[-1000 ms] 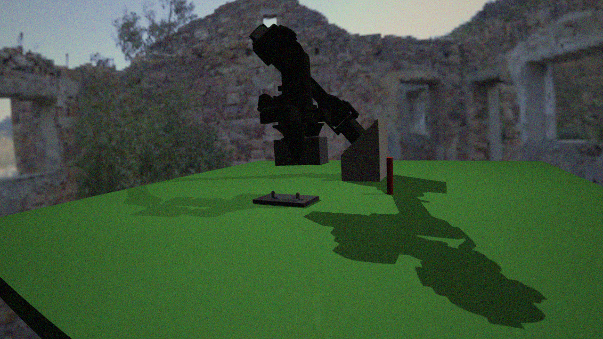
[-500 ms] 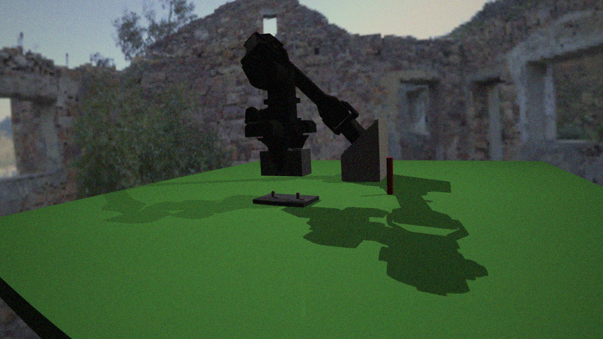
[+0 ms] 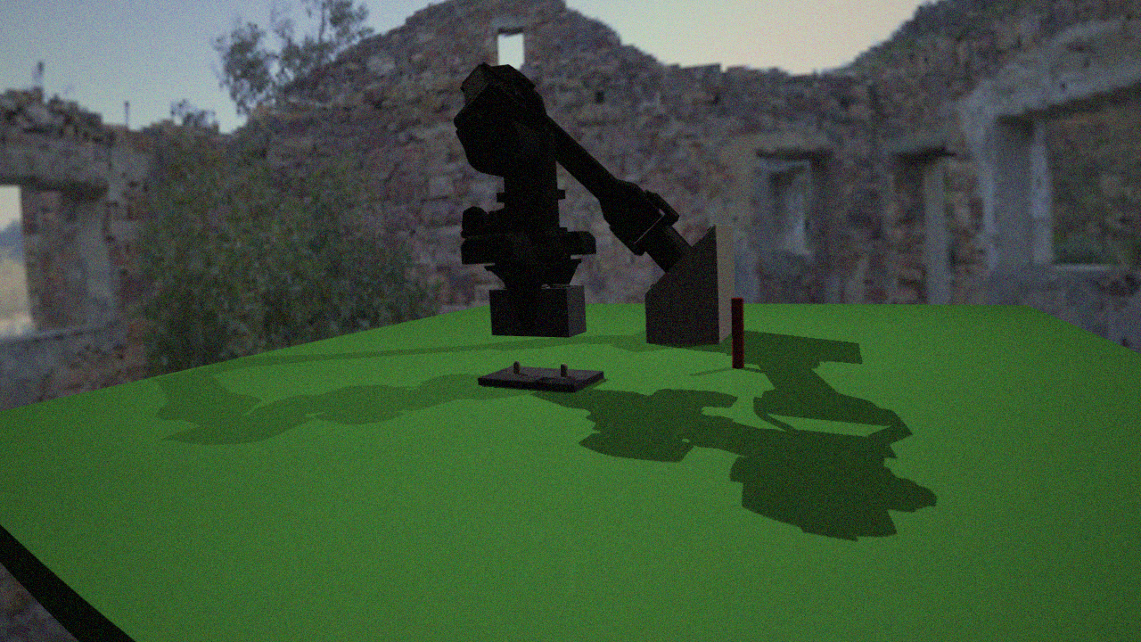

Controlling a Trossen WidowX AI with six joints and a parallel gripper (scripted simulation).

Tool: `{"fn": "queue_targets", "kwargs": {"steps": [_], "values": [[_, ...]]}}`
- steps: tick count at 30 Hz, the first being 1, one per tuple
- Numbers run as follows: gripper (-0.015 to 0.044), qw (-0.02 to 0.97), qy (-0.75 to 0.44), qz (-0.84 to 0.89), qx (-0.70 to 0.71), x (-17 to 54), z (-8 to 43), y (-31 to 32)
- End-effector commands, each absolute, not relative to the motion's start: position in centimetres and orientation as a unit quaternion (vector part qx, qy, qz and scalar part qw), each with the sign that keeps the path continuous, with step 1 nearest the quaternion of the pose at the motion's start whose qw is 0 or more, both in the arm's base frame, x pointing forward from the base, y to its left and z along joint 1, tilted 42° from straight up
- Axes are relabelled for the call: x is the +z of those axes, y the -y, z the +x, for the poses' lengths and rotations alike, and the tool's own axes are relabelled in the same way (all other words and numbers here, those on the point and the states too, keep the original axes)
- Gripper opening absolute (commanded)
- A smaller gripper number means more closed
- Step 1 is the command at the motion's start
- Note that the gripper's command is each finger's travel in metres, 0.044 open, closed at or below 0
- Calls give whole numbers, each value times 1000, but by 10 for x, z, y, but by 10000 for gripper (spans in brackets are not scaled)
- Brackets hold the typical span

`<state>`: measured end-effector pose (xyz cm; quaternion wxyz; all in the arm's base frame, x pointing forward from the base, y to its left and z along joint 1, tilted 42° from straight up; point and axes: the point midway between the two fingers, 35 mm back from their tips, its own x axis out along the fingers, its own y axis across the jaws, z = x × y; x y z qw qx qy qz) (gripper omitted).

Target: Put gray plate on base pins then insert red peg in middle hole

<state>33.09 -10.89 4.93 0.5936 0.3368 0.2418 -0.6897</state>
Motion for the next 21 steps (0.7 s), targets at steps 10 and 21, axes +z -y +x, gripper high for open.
{"fn": "queue_targets", "kwargs": {"steps": [10,21], "values": [[0,595,-242,334,-690,49,330,110],[0,595,-241,334,-690,39,329,120]]}}
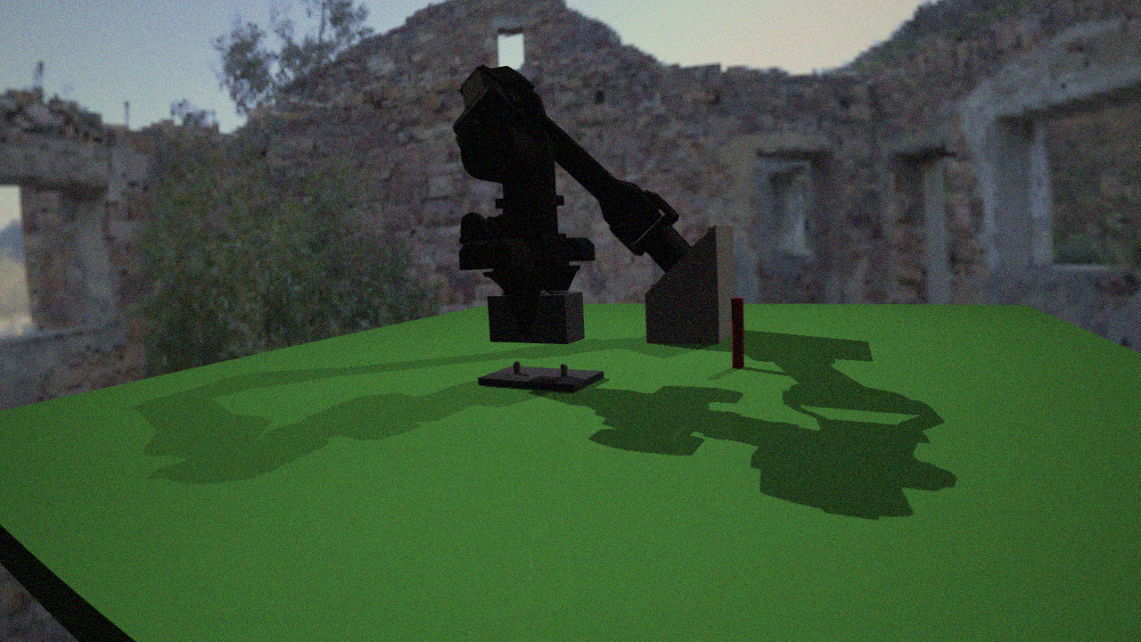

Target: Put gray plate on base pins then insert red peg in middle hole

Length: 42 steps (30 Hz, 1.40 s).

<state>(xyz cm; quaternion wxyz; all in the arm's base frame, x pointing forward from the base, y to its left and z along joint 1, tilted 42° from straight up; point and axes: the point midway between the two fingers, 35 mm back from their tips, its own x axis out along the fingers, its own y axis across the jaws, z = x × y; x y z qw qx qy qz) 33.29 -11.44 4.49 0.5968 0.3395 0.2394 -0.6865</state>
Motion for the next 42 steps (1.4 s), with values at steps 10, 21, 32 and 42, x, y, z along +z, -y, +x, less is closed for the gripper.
{"fn": "queue_targets", "kwargs": {"steps": [10,21,32,42], "values": [[0,595,-241,334,-690,33,329,126],[0,595,-241,333,-690,20,327,137],[53,597,-241,336,-688,23,329,134],[315,597,-241,336,-688,23,329,134]]}}
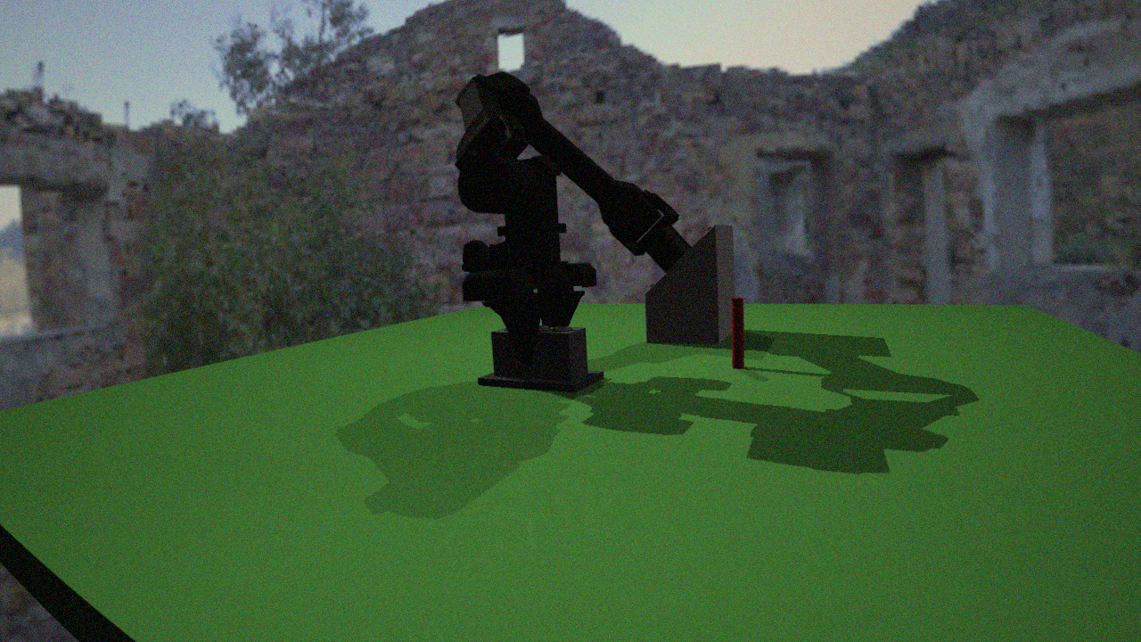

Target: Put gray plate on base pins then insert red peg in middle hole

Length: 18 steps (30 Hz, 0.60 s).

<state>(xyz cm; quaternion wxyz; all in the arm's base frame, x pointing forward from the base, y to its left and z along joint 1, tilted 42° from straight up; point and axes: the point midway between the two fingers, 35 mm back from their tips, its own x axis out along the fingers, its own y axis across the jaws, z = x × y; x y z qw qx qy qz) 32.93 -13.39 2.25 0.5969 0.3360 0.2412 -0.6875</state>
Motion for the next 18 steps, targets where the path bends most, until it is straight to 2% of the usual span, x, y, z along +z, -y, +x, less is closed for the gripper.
{"fn": "queue_targets", "kwargs": {"steps": [1,5,10,18], "values": [[341,597,-241,336,-688,23,329,134],[440,597,-241,336,-688,23,329,134],[440,596,-242,337,-687,30,332,127],[440,594,-243,335,-690,109,338,56]]}}
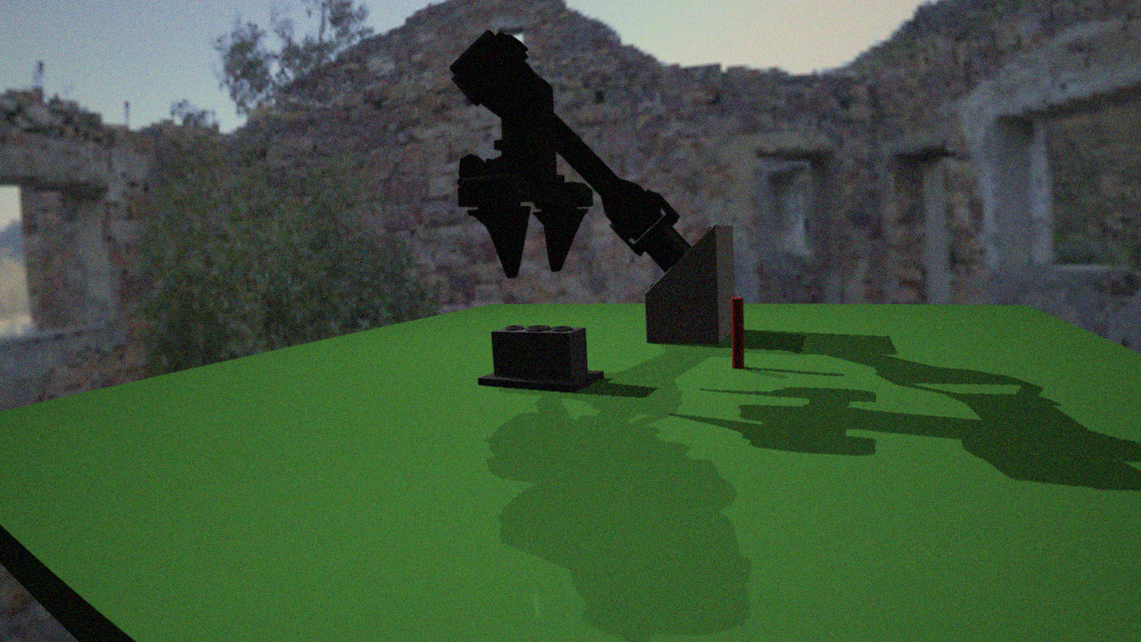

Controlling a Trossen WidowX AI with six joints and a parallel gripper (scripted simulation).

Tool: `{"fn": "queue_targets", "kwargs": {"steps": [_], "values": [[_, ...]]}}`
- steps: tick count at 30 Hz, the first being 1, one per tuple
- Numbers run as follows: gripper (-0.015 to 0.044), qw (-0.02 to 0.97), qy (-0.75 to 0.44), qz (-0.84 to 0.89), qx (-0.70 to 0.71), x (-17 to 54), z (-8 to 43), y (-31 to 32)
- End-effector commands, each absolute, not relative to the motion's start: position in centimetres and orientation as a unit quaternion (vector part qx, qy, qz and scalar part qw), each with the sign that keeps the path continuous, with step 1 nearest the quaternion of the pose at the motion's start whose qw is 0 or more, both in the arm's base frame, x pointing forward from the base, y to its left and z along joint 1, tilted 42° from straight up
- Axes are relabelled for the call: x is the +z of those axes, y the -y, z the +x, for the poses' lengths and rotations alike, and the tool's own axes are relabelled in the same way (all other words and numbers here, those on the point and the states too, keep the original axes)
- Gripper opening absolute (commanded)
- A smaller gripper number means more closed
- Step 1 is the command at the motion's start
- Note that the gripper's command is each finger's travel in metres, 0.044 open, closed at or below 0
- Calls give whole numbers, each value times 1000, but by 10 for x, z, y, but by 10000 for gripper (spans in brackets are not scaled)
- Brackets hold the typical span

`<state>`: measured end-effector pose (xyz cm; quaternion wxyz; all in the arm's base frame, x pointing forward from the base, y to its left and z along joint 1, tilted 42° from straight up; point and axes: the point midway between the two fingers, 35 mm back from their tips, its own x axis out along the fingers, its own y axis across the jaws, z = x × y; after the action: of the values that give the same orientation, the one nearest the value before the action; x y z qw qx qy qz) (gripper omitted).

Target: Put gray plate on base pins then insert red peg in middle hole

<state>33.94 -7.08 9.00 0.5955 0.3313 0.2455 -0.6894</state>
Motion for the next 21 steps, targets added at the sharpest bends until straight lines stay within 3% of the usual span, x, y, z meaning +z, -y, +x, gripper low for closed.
{"fn": "queue_targets", "kwargs": {"steps": [1,9,21], "values": [[440,594,-243,335,-690,108,340,55],[440,600,-257,327,-683,101,340,44],[440,658,-417,178,-601,-17,263,-104]]}}
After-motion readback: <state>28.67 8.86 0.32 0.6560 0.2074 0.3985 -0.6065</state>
